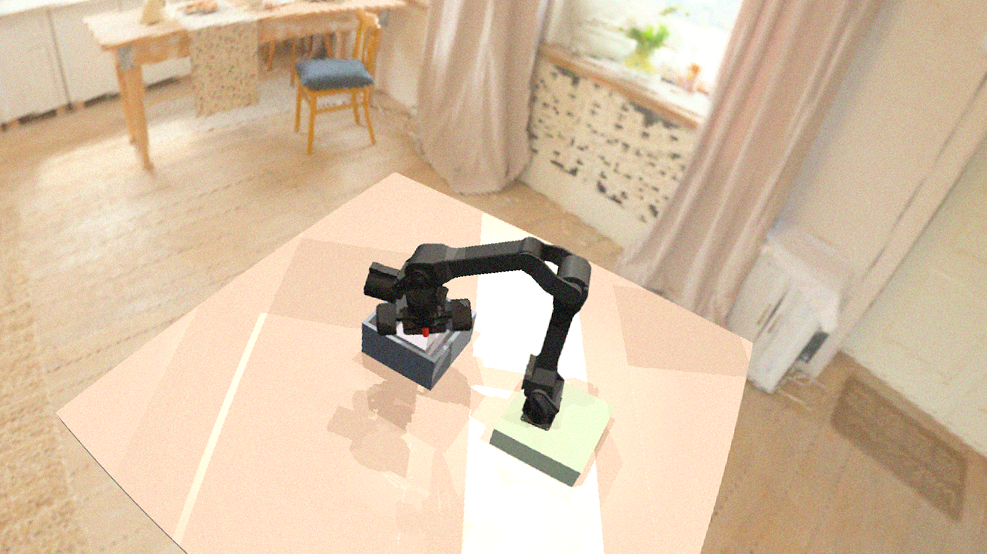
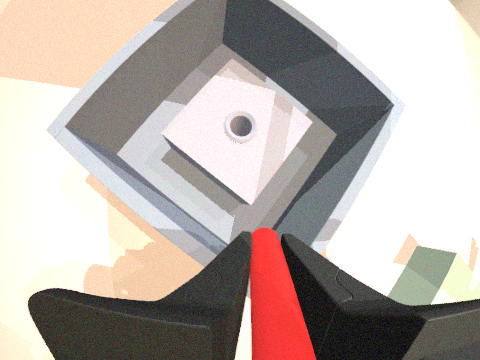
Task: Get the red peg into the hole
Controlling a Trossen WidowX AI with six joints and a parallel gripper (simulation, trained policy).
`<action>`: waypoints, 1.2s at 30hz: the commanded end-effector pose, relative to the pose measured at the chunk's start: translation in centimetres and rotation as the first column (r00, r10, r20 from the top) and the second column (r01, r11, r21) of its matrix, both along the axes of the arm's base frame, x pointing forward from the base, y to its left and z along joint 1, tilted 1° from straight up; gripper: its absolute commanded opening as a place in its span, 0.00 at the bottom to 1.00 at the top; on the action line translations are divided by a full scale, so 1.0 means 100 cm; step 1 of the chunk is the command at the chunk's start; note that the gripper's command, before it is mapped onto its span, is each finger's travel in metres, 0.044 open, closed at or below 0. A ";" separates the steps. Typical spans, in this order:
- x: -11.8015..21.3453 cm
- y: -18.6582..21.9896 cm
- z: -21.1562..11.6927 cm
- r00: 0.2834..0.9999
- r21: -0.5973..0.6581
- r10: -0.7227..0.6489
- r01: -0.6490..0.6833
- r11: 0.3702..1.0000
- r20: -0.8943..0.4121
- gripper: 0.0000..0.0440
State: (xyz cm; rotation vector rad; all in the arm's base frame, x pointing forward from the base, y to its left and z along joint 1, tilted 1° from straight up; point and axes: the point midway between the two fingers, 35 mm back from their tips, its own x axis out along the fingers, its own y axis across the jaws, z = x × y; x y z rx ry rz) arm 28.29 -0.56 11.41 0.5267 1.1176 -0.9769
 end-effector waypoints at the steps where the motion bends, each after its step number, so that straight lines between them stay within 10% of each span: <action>1: 0.012 -0.019 -0.004 1.000 -0.004 -0.019 0.019 1.000 0.010 0.00; 24: 0.048 -0.073 -0.055 0.993 0.105 0.113 -0.110 0.988 -0.025 0.01; 36: 0.055 -0.082 -0.073 0.979 0.165 0.194 -0.181 0.969 -0.066 0.44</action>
